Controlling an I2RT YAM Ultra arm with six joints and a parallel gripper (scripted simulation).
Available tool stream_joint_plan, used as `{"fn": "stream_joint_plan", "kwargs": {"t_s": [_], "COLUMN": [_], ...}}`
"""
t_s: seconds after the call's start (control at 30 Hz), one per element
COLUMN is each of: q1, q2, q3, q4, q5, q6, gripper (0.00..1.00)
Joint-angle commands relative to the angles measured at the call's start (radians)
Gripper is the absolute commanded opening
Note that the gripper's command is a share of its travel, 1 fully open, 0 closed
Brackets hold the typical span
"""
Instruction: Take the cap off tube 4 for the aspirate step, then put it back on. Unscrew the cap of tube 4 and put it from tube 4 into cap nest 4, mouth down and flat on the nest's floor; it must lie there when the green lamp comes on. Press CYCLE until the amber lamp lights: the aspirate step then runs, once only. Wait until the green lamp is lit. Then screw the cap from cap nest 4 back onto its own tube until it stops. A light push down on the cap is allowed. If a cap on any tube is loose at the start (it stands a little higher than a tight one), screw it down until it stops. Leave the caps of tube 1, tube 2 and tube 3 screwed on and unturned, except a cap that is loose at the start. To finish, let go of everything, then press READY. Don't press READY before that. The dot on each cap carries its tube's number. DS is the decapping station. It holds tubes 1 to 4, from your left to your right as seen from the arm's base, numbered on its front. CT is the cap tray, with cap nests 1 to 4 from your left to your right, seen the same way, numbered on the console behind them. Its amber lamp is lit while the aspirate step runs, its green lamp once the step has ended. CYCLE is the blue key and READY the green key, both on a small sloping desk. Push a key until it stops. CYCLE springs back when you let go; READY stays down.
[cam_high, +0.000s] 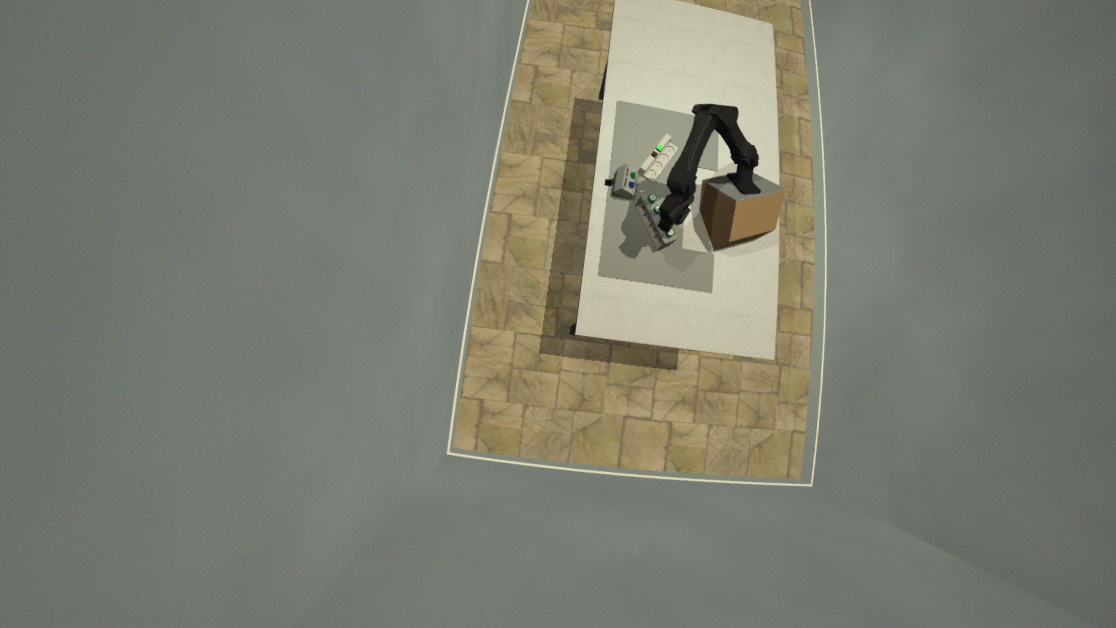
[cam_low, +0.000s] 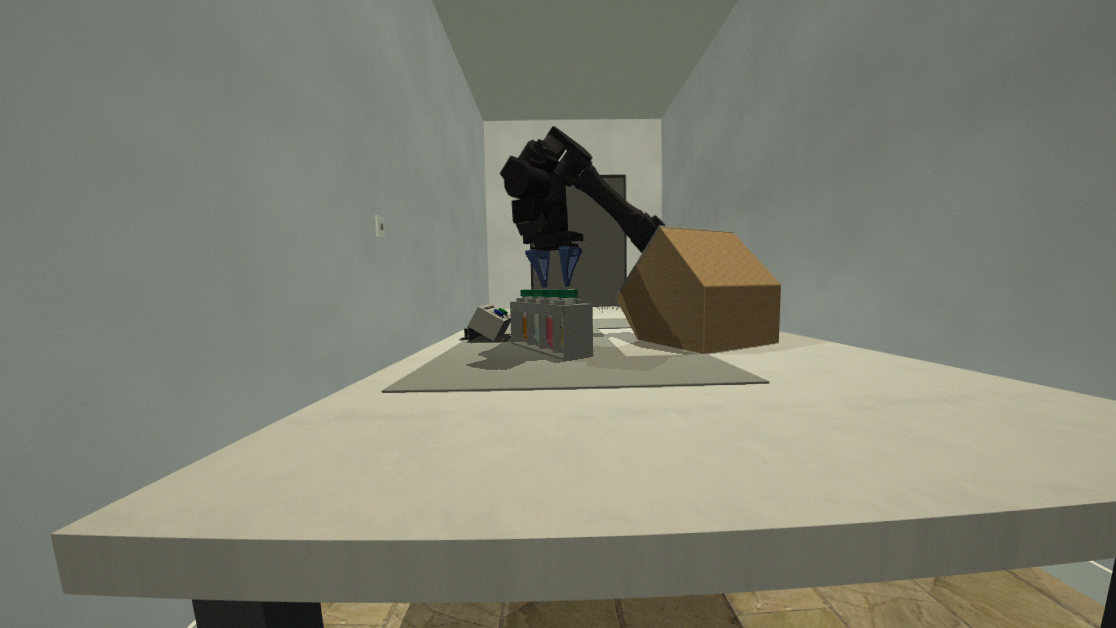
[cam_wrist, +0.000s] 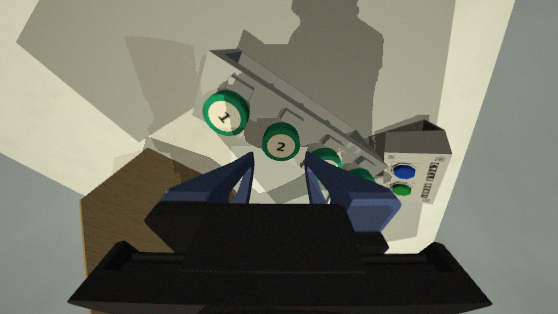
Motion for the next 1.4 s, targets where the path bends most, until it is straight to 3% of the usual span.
{"fn": "stream_joint_plan", "kwargs": {"t_s": [0.0, 0.23, 0.5, 0.73, 0.83, 1.0, 1.37], "q1": [0.013, 0.015, 0.013, 0.004, 0.006, -0.009, -0.014], "q2": [0.016, -0.02, -0.003, 0.01, -0.001, 0.009, 0.008], "q3": [-0.025, 0.013, 0.009, -0.035, -0.014, -0.044, -0.028], "q4": [0.072, 0.079, 0.084, 0.097, 0.101, 0.113, 0.112], "q5": [0.013, 0.014, 0.012, 0.015, 0.013, 0.016, 0.014], "q6": [-0.039, -0.042, -0.045, -0.053, -0.055, -0.06, -0.06], "gripper": [0.49, 0.49, 0.49, 0.49, 0.49, 0.49, 0.49]}}
